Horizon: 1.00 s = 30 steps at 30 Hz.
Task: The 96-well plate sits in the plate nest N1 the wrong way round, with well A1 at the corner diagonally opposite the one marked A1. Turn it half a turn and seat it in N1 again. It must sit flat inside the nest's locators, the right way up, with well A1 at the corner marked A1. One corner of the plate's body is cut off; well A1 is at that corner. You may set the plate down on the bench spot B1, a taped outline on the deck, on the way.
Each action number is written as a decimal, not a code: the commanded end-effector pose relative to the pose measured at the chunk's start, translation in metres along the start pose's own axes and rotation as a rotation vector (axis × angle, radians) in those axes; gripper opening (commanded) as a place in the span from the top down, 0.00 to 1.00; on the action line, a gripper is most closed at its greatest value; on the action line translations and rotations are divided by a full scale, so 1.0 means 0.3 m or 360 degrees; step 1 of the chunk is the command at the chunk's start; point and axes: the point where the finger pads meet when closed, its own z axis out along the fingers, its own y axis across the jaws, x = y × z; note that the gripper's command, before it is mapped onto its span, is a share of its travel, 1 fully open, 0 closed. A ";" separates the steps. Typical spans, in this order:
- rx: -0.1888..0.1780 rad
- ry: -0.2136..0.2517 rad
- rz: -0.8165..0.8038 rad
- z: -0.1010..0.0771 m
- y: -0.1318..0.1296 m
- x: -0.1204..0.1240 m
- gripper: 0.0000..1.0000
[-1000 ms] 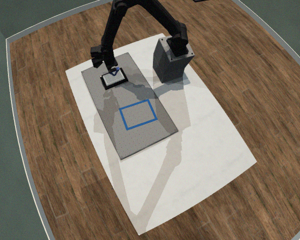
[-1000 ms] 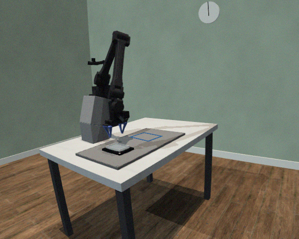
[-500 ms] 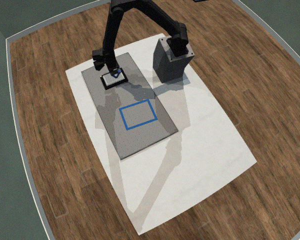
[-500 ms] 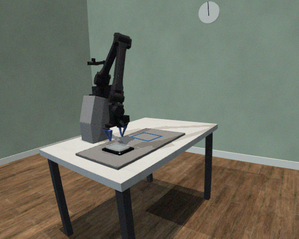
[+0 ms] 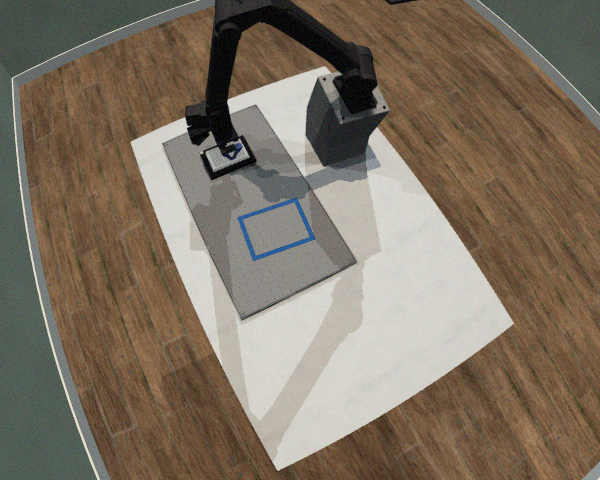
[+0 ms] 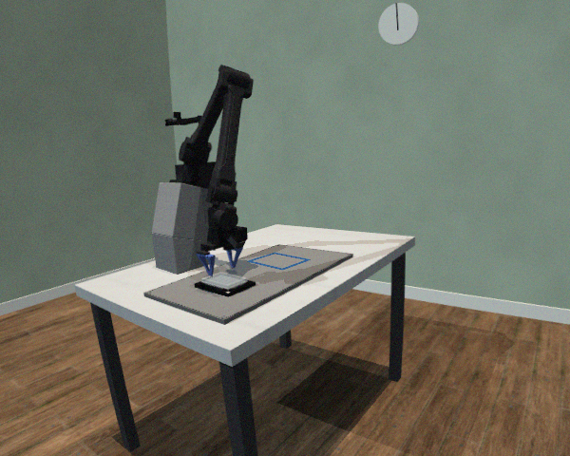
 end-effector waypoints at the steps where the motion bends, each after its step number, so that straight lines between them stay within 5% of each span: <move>1: 0.0016 -0.0057 -0.0019 0.008 -0.004 -0.064 0.00; 5: 0.0020 -0.0070 -0.0010 0.008 -0.014 -0.070 0.00; 6: 0.0037 -0.0121 -0.0008 -0.031 -0.037 -0.103 0.00; 10: 0.0015 -0.0054 -0.0015 0.049 -0.006 -0.060 0.00; 20: 0.0017 -0.0062 -0.0021 0.097 -0.003 -0.067 0.00; 22: 0.0017 -0.0062 -0.0021 0.097 -0.003 -0.067 0.00; 23: 0.0035 -0.0120 -0.0011 0.051 -0.033 -0.106 0.00; 26: 0.0014 -0.0056 0.0000 0.120 -0.017 -0.053 0.00; 30: 0.0025 -0.0088 -0.0019 0.077 -0.015 -0.085 0.00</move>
